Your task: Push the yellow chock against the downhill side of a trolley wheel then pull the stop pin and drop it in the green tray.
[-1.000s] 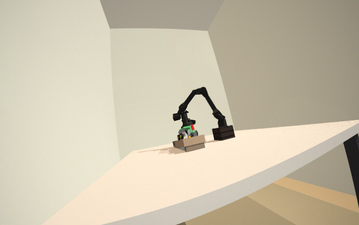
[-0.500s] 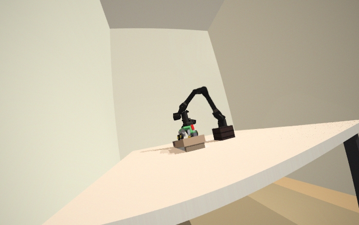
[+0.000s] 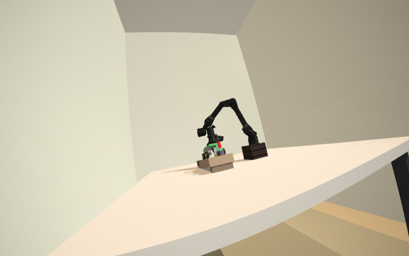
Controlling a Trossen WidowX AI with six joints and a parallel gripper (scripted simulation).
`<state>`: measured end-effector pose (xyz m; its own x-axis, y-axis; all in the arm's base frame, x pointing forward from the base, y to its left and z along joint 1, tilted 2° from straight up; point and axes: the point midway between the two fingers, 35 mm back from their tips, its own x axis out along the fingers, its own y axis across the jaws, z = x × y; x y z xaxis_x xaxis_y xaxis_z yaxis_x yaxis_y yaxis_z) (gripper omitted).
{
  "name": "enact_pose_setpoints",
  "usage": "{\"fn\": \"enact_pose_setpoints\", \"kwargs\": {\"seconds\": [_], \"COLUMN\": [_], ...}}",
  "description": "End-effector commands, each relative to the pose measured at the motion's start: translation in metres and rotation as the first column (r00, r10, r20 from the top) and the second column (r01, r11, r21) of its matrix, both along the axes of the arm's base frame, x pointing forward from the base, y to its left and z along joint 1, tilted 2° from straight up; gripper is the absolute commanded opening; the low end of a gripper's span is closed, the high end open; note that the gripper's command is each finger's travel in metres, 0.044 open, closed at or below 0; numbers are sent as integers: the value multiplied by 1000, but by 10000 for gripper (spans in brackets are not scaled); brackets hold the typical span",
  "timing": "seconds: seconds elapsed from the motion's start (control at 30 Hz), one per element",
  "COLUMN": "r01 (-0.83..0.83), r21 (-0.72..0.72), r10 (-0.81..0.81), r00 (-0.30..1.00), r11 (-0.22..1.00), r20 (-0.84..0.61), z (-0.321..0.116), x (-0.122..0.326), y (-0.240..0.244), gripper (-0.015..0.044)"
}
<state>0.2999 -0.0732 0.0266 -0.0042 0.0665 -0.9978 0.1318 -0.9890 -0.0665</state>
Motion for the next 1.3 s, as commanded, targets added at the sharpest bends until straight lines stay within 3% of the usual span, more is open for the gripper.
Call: {"fn": "enact_pose_setpoints", "kwargs": {"seconds": [0.0, 0.17, 0.97, 1.1, 1.23, 1.27], "r01": [-1, -1, 1, 4, -75, -118], "r21": [1, 1, 5, 4, -14, -25], "r10": [1, 1, -1, -4, 75, 119], "r00": [1000, 1000, 1000, 1000, 997, 992], "r11": [1000, 1000, 1000, 1000, 997, 993], "r20": [0, 0, 2, -5, 26, 43], "z": [0, 0, 60, 50, 56, 59], "x": [0, 0, 0, -1, 4, 7], "y": [0, 0, -5, -4, 1, 4], "gripper": [53, 184, 190, 295, 190, 190]}}
